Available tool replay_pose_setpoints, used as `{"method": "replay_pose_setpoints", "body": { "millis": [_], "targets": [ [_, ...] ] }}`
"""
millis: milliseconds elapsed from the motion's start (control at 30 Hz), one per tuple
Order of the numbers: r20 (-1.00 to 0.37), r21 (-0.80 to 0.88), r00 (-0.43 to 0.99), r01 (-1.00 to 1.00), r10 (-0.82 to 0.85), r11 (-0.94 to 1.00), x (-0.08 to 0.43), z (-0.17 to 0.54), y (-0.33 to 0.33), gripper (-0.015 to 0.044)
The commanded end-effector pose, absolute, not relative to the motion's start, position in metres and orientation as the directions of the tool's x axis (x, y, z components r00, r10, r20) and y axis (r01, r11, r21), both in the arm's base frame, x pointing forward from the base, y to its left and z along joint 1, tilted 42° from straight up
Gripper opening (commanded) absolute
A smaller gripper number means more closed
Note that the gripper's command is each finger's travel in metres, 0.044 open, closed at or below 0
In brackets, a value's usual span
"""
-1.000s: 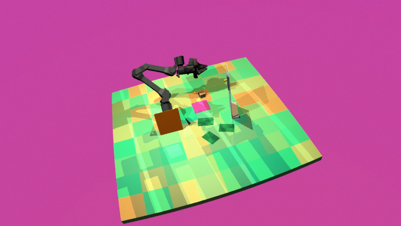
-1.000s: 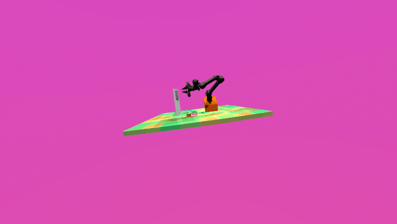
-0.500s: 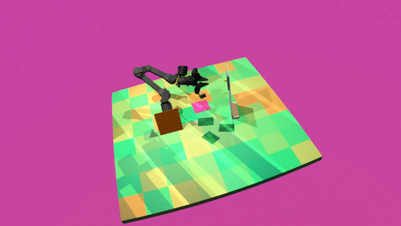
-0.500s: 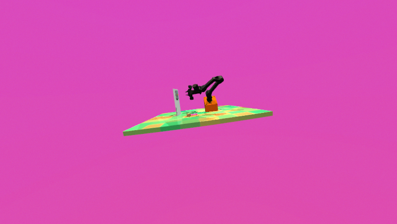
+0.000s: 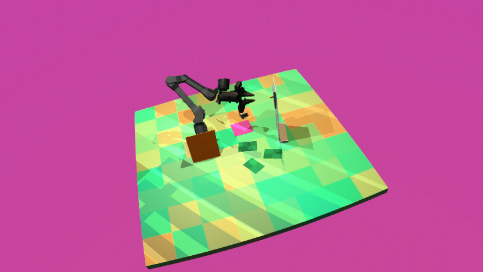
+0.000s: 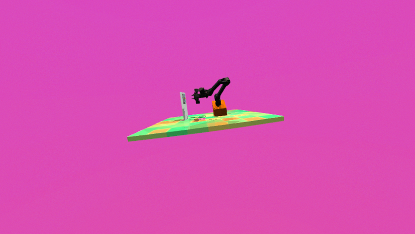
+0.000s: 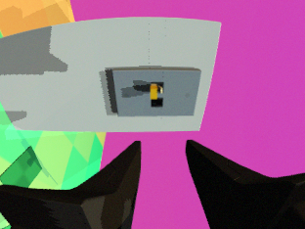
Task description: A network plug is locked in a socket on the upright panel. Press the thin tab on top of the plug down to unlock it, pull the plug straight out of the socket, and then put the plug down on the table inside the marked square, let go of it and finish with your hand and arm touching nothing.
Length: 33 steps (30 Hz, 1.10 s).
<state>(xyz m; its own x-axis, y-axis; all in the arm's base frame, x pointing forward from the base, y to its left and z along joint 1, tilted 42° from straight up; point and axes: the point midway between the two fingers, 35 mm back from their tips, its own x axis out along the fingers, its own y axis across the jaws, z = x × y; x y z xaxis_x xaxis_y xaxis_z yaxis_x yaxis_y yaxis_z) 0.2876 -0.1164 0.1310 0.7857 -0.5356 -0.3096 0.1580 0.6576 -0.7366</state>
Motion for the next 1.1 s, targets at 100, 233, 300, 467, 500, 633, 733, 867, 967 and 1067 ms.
{"method": "replay_pose_setpoints", "body": {
  "millis": [100, 233, 300, 467, 500, 633, 733, 867, 967, 1067],
  "targets": [
    [-0.307, -0.738, 0.788, 0.156, -0.533, 0.656, 0.305, 0.129, -0.123, 0.0156],
    [-0.307, -0.738, 0.788, 0.156, -0.533, 0.656, 0.314, 0.126, -0.127, 0.0156],
    [-0.306, -0.738, 0.789, 0.157, -0.533, 0.656, 0.318, 0.125, -0.129, 0.0156],
    [-0.306, -0.739, 0.789, 0.157, -0.533, 0.656, 0.323, 0.123, -0.131, 0.0156],
    [-0.306, -0.739, 0.789, 0.157, -0.533, 0.656, 0.323, 0.123, -0.131, 0.0156],
    [-0.306, -0.739, 0.789, 0.157, -0.533, 0.656, 0.328, 0.123, -0.133, 0.0156],
    [-0.306, -0.739, 0.789, 0.157, -0.533, 0.656, 0.331, 0.123, -0.134, 0.0156],
    [-0.305, -0.739, 0.789, 0.157, -0.533, 0.656, 0.336, 0.123, -0.136, 0.0156],
    [-0.305, -0.739, 0.789, 0.157, -0.533, 0.655, 0.339, 0.123, -0.138, 0.0156],
    [-0.305, -0.739, 0.789, 0.158, -0.533, 0.655, 0.343, 0.122, -0.139, 0.0156]
  ]
}}
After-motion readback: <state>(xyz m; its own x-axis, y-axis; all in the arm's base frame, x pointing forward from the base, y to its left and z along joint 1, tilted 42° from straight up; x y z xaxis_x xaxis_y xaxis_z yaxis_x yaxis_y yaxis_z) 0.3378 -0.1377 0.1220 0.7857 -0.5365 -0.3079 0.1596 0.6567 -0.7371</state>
